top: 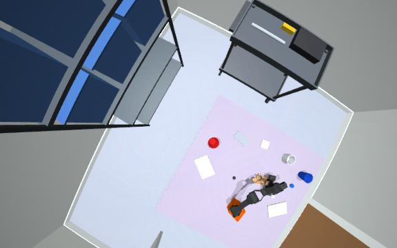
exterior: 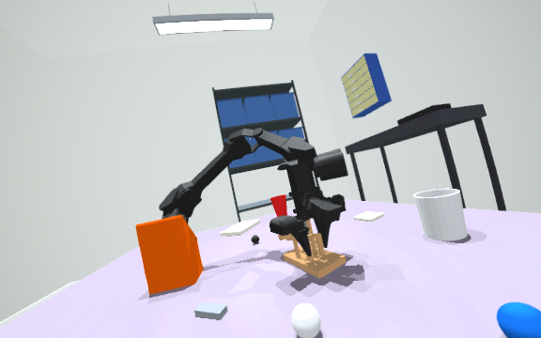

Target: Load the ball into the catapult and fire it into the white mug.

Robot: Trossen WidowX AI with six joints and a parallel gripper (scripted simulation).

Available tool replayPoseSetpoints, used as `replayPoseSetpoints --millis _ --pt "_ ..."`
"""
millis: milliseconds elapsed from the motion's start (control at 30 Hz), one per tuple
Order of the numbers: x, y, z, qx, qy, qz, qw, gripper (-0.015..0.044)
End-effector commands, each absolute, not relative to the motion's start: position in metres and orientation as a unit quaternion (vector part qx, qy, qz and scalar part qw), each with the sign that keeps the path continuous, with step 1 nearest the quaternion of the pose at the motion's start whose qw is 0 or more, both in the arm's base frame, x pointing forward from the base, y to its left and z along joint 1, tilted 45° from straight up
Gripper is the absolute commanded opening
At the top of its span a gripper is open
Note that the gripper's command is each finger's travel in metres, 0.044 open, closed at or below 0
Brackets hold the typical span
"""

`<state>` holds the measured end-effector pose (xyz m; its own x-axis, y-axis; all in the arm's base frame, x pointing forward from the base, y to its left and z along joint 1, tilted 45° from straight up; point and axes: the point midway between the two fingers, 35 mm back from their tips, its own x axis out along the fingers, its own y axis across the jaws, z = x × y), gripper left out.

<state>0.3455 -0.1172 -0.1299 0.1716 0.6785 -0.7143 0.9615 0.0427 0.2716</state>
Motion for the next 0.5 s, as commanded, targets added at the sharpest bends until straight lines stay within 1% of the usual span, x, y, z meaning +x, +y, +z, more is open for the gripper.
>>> replayPoseSetpoints --millis 0,67,200,367,467 --pt "0.346 -0.117 -0.130 0.666 0.615 -0.187 0.378 0.0125" --pt "0.346 -0.117 -0.130 0.666 0.615 -0.187 0.378 0.0111" --pt "0.339 -0.144 -0.103 0.666 0.615 -0.188 0.378 0.0006" --pt "0.337 -0.152 -0.094 0.664 0.616 -0.187 0.380 0.0000" --pt "0.337 -0.152 -0.095 0.650 0.623 -0.163 0.404 0.0000"
